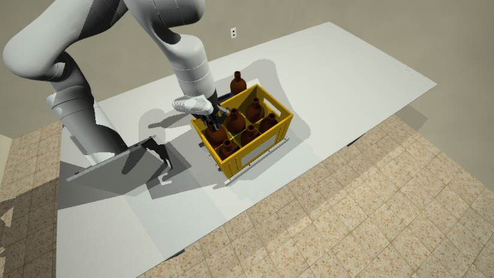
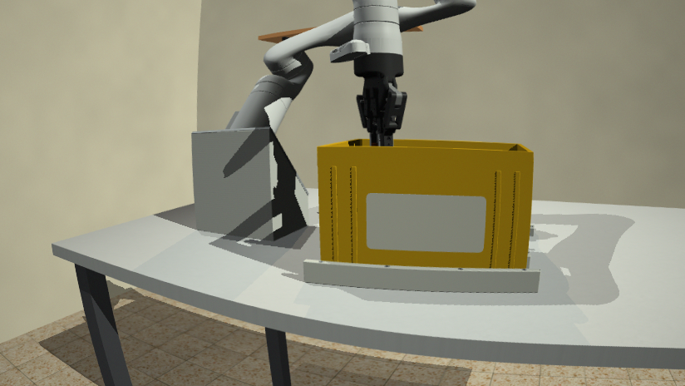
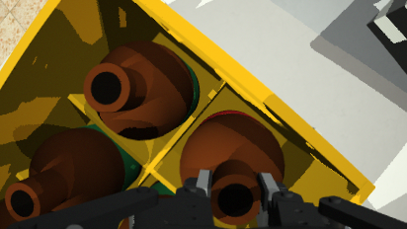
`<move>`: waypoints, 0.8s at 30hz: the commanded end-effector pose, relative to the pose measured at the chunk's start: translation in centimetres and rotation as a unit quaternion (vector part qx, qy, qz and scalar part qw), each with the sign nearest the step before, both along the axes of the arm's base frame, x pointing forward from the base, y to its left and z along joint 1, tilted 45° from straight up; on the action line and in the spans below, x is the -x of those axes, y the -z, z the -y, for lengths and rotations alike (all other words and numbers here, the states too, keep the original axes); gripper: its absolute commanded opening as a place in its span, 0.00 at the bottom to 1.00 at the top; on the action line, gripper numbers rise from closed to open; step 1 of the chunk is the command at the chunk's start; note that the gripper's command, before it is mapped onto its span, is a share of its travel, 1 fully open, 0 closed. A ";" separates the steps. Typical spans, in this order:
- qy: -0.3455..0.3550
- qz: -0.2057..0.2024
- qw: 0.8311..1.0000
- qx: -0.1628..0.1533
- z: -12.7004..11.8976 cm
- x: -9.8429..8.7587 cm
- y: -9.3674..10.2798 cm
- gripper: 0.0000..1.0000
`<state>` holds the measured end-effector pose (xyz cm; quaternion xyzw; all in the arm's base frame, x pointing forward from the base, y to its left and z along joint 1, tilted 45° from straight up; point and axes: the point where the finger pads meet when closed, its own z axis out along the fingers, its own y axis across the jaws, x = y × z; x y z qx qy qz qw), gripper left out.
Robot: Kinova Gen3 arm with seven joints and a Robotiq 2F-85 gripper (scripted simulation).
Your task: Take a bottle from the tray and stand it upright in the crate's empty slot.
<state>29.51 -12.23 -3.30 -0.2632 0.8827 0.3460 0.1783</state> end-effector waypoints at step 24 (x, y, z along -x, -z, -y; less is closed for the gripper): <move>-0.004 0.002 1.000 0.004 -0.5 0.0 0.7 0.00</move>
